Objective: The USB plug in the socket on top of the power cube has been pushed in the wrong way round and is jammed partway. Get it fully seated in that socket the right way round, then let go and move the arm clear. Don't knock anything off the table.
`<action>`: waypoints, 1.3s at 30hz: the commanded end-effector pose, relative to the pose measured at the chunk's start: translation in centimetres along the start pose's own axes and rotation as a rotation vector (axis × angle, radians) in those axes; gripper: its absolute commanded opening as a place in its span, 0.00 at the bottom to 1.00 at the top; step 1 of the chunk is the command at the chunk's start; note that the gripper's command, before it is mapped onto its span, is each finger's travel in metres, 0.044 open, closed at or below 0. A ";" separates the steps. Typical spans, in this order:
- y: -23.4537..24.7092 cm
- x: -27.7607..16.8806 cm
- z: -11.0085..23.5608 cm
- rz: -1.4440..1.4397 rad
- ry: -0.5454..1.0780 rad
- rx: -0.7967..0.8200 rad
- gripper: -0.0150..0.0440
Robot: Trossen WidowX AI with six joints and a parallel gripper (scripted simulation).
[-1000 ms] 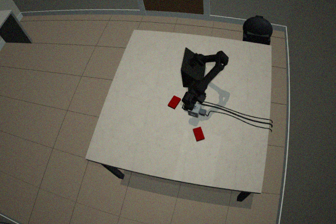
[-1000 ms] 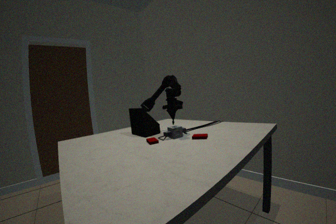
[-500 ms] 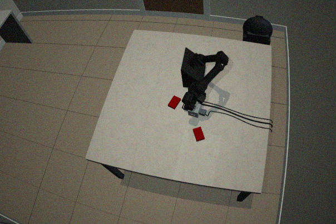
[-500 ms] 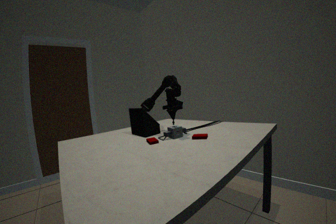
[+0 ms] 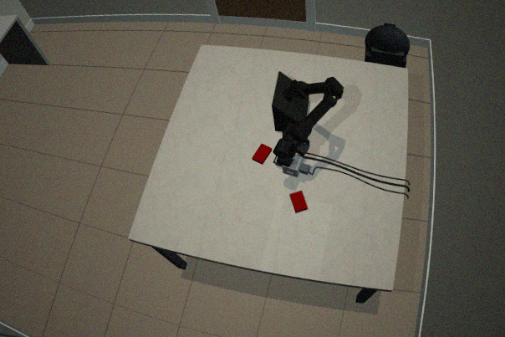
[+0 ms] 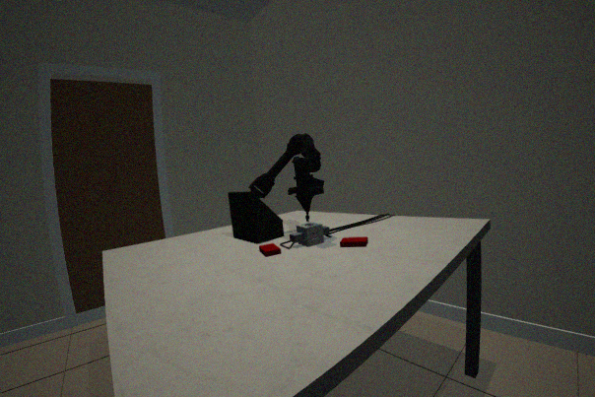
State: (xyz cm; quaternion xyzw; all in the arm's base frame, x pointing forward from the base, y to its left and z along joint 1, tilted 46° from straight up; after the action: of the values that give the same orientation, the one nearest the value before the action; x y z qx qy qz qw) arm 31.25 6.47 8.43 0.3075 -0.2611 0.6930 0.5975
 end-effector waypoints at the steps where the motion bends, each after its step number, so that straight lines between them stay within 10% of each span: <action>1: 0.0 0.0 -0.1 0.006 -0.008 -0.001 0.25; 39: -0.1 0.1 -0.6 0.029 -0.028 -0.004 0.25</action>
State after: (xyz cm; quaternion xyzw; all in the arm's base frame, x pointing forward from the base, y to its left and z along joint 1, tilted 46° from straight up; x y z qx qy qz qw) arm 31.31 6.86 8.14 0.3106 -0.2717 0.6963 0.5872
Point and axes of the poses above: the point midway between the two fingers, 35 mm back from their tips, its own z axis back along the fingers, its own y axis across the jaws, x = y × z, the point moved 6 cm from there along z, back along the fingers, and after that the axes turned 11 degrees about z, right-handed, at the moved point
